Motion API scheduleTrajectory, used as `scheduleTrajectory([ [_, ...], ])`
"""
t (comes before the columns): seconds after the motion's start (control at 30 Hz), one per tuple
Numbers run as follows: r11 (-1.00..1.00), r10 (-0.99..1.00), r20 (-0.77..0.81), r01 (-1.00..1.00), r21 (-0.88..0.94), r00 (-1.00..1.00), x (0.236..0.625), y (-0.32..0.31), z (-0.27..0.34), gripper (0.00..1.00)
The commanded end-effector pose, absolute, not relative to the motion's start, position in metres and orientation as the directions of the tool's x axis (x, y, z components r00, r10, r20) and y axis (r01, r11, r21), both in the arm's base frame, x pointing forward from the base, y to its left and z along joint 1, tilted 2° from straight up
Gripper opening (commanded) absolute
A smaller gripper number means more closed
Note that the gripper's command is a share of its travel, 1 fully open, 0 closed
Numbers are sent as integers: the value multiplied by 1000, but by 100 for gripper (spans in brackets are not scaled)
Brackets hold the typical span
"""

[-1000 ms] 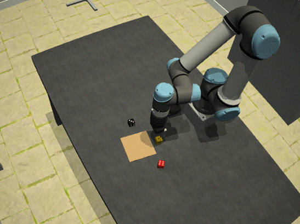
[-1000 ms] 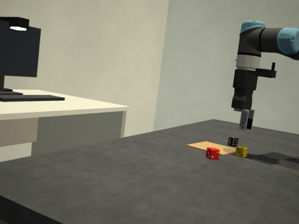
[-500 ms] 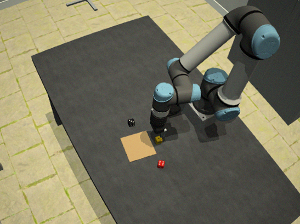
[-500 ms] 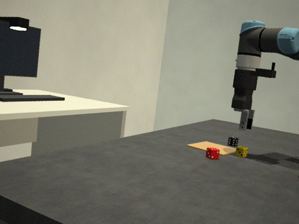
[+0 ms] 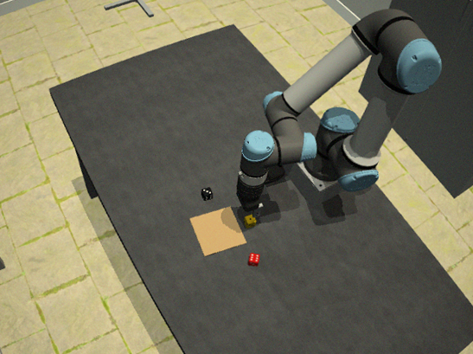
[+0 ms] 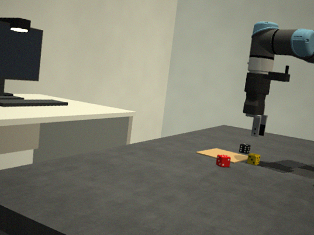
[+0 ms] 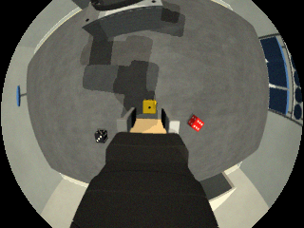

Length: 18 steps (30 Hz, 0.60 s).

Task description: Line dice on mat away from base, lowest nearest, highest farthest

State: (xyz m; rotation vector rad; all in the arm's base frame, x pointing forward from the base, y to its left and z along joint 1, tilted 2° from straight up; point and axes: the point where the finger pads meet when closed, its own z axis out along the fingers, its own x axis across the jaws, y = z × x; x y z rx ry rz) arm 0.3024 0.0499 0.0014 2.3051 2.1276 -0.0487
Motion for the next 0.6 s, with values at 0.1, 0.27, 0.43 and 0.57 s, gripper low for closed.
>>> scheduleTrajectory([
  [0.1, -80, 996, -26, 997, -17, 80, 303, 50, 2, 87],
  [0.27, -80, 996, -26, 997, -17, 80, 303, 50, 1, 87],
  [0.43, -80, 996, -26, 997, -17, 80, 303, 50, -3, 87],
  [0.57, -80, 996, -26, 997, -17, 80, 303, 50, -7, 87],
])
